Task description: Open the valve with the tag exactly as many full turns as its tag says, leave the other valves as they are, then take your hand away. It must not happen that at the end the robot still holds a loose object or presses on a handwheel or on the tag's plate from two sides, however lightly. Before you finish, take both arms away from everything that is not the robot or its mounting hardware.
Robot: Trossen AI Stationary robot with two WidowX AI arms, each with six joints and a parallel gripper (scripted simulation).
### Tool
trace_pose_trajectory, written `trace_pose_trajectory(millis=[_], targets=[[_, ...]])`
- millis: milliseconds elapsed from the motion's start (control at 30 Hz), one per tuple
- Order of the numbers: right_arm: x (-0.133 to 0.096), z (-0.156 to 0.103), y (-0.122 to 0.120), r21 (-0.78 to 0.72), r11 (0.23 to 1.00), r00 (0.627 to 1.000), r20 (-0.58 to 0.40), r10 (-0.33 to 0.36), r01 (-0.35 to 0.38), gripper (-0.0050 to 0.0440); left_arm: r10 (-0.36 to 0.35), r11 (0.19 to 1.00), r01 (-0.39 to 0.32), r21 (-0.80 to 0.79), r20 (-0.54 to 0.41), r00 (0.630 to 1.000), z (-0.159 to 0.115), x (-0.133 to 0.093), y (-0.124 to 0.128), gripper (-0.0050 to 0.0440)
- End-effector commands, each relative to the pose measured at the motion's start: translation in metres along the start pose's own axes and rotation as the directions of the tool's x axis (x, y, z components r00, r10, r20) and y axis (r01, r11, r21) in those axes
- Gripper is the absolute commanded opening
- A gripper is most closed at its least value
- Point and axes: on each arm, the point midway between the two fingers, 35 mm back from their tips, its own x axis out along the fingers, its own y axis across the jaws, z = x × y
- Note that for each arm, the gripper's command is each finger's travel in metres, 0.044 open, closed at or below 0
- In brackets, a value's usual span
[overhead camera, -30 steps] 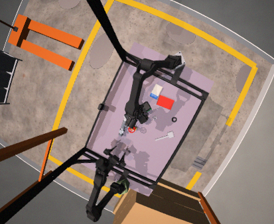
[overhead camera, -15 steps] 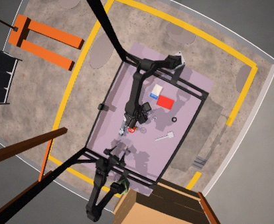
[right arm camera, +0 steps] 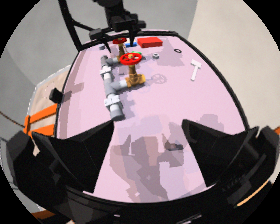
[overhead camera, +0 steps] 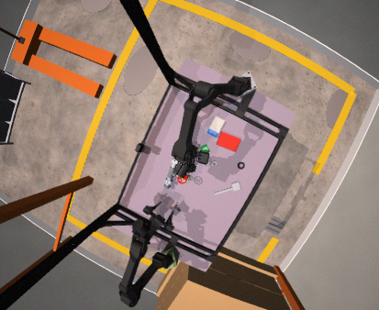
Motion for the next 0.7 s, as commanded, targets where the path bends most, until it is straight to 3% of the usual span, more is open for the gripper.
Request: trace_pose_trajectory(millis=[0, 133, 200, 500, 667], targets=[[0.0, 0.0, 0.0, 0.0, 1.0, 1.0, 0.0, 0.0, 0.0, 0.04, 0.003, 0.976, -0.003, 0.218, 0.0, 1.0, -0.0002, 0.0, 0.0007, 0.04], [0.0, 0.0, 0.0, 0.0, 1.0, 1.0, 0.0, 0.0, 0.0, 0.04, 0.003, 0.95, -0.003, 0.313, 0.0, 1.0, -0.0002, 0.0, 0.0008, 0.04], [0.0, 0.0, 0.0, 0.0, 1.0, 1.0, 0.0, 0.0, 0.0, 0.04, 0.004, 0.887, -0.004, 0.462, 0.0, 1.0, -0.0001, 0.0, 0.0009, 0.04], [0.0, 0.0, 0.0, 0.0, 1.0, 1.0, 0.0, 0.0, 0.0, 0.04, 0.005, 0.606, -0.004, 0.795, 0.001, 1.0, 0.0001, 0.0, 0.0011, 0.04], [0.0, 0.0, 0.0, 0.0, 1.0, 1.0, 0.0, 0.0, 0.0, 0.04, 0.005, 0.597, -0.004, 0.802, 0.001, 1.0, 0.0001, 0.0, 0.0011, 0.04]])
